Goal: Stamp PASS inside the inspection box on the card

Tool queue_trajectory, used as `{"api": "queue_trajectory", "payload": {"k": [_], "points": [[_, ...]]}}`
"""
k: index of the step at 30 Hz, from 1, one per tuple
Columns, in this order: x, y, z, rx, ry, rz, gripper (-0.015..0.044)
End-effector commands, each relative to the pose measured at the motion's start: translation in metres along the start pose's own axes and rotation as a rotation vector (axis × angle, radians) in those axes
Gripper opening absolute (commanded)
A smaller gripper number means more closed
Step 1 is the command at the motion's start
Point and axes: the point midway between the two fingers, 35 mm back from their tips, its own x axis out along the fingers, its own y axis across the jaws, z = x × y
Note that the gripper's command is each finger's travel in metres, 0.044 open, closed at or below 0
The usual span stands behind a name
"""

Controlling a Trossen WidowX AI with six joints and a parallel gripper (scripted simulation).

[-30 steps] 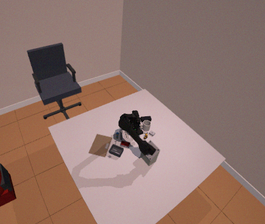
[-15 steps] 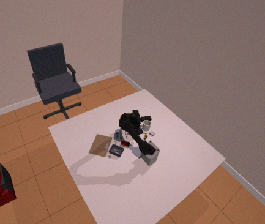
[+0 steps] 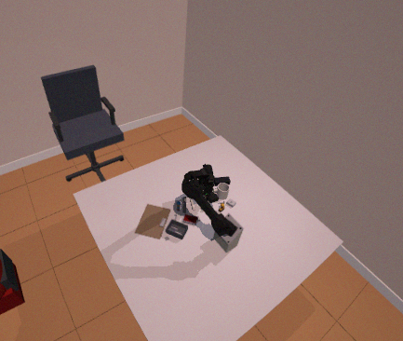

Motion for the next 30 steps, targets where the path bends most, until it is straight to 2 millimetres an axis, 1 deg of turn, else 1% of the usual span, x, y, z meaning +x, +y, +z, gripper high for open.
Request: {"api": "queue_trajectory", "payload": {"k": [1, 16, 21, 23, 30], "points": [[-0.010, -0.003, 0.001, -0.015, 0.008, -0.010, 0.0000], [-0.035, -0.002, 0.002, -0.015, 0.007, -0.010, 0.0000], [-0.036, -0.002, 0.002, -0.015, 0.007, -0.010, 0.0000], [-0.037, 0.003, 0.004, -0.015, 0.007, -0.009, 0.0000], [-0.039, 0.028, 0.016, -0.016, 0.007, -0.008, 0.0000]]}}
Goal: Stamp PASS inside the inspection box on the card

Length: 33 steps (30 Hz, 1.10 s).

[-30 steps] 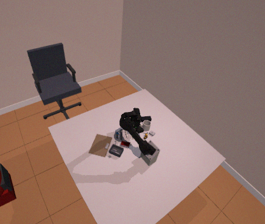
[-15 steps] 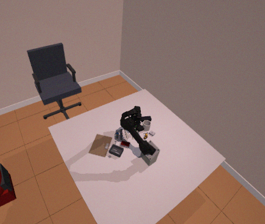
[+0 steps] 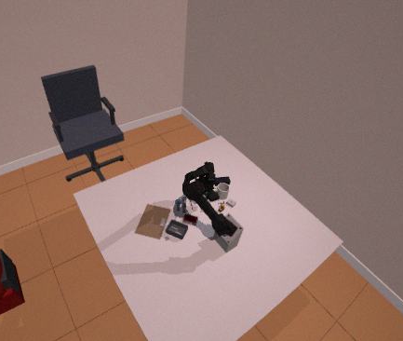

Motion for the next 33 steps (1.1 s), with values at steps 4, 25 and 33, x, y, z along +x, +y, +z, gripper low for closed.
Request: {"api": "queue_trajectory", "payload": {"k": [4, 25, 33], "points": [[-0.003, 0.027, 0.012, -0.010, 0.005, 0.000, 0.0000], [0.001, 0.096, 0.035, -0.012, 0.004, 0.003, 0.0000], [0.012, 0.094, 0.034, -0.011, 0.006, 0.002, 0.0000]]}}
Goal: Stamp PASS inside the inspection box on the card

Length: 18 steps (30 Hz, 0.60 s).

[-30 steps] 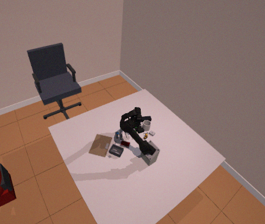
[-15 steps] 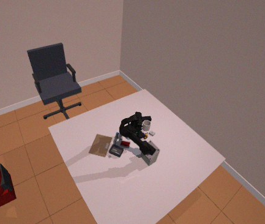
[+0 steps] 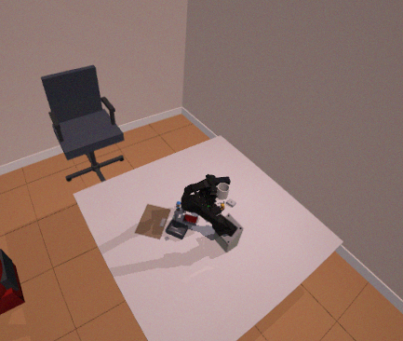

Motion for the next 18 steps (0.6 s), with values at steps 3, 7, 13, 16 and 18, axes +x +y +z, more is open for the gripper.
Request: {"api": "queue_trajectory", "payload": {"k": [3, 7, 13, 16, 18], "points": [[0.010, 0.001, 0.000, 0.009, -0.001, 0.001, 0.0000], [0.017, 0.001, 0.000, 0.009, 0.000, 0.001, 0.0000], [0.027, 0.001, -0.001, 0.009, 0.000, 0.000, 0.0000], [0.032, 0.001, -0.001, 0.009, 0.000, 0.000, 0.0000], [0.035, 0.001, 0.000, 0.009, 0.000, 0.000, 0.0000]]}}
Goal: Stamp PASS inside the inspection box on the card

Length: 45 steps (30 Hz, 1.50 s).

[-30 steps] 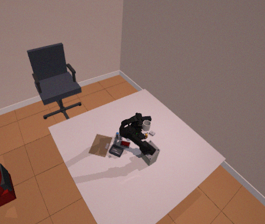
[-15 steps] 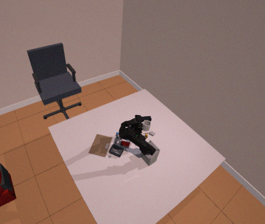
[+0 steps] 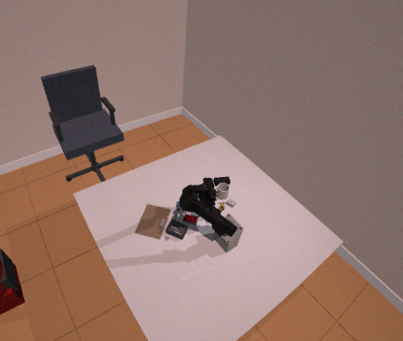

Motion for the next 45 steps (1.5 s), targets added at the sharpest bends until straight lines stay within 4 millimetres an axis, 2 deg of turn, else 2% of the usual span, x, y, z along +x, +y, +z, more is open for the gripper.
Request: {"api": "queue_trajectory", "payload": {"k": [1, 17, 22, 32, 35, 37, 42, 45], "points": [[0.008, 0.003, 0.000, 0.014, -0.007, 0.007, 0.0000], [0.034, 0.007, 0.002, 0.014, -0.014, 0.009, 0.0000], [0.035, 0.007, 0.002, 0.014, -0.015, 0.009, 0.0000], [0.033, 0.004, 0.002, 0.000, -0.009, 0.004, 0.0263], [0.031, 0.004, 0.002, 0.001, -0.007, 0.004, 0.0268], [0.014, -0.001, -0.001, 0.004, 0.001, 0.001, 0.0268], [-0.062, -0.002, -0.002, 0.013, 0.001, 0.005, 0.0268], [-0.083, 0.003, 0.000, 0.014, -0.007, 0.008, 0.0268]]}}
